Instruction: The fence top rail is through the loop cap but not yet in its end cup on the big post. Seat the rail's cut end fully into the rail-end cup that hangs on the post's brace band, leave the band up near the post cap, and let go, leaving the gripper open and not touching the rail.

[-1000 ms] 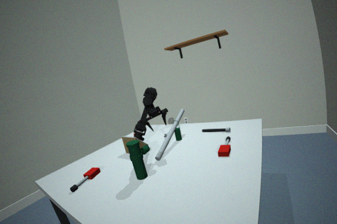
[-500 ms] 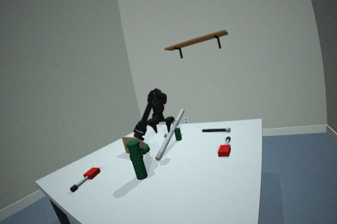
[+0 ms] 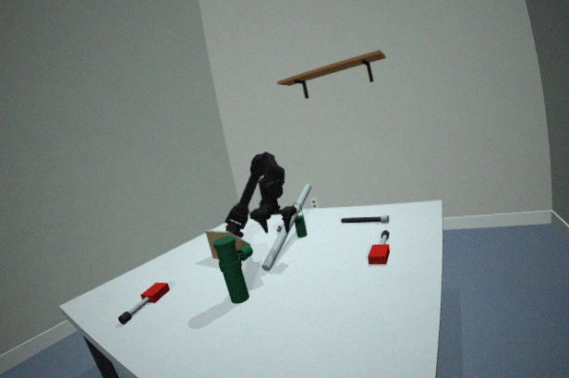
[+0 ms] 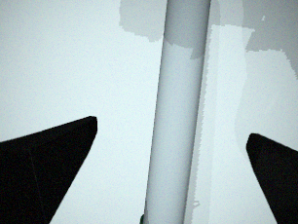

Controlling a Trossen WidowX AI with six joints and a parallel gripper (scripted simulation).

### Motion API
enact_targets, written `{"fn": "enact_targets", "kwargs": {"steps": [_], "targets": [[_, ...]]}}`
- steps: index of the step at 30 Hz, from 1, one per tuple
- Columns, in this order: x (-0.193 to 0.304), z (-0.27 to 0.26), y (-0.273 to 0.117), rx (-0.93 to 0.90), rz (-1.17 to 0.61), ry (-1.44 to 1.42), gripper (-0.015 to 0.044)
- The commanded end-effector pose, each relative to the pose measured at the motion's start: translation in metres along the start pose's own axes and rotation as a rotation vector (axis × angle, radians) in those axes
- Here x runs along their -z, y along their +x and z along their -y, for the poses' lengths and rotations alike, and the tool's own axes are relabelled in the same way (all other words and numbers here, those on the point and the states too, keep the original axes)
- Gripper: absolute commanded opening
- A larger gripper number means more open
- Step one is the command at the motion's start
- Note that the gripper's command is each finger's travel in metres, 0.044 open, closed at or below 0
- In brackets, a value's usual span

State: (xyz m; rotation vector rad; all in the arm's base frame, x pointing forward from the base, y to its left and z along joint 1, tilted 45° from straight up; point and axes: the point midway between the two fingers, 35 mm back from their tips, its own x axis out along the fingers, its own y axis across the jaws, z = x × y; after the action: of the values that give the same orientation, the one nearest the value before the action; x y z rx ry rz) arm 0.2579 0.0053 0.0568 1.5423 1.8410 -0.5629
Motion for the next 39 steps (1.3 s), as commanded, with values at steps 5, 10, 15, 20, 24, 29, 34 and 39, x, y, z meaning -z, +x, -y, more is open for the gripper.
{"fn": "enact_targets", "kwargs": {"steps": [5, 10, 15, 20, 24, 29, 34, 39], "targets": [[0.002, 0.002, 0.015, 0.003, -0.006, 0.005, 0.044], [0.001, 0.001, 0.021, 0.003, -0.006, 0.006, 0.044], [0.001, 0.001, 0.029, 0.002, -0.005, 0.006, 0.044], [0.001, 0.0, 0.038, 0.002, -0.005, 0.006, 0.044], [0.001, 0.0, 0.044, 0.002, -0.005, 0.006, 0.044], [0.001, 0.0, 0.052, 0.002, -0.005, 0.006, 0.044], [0.002, 0.001, 0.06, 0.002, -0.006, 0.005, 0.044], [0.002, 0.001, 0.068, 0.002, -0.007, 0.005, 0.044]]}}
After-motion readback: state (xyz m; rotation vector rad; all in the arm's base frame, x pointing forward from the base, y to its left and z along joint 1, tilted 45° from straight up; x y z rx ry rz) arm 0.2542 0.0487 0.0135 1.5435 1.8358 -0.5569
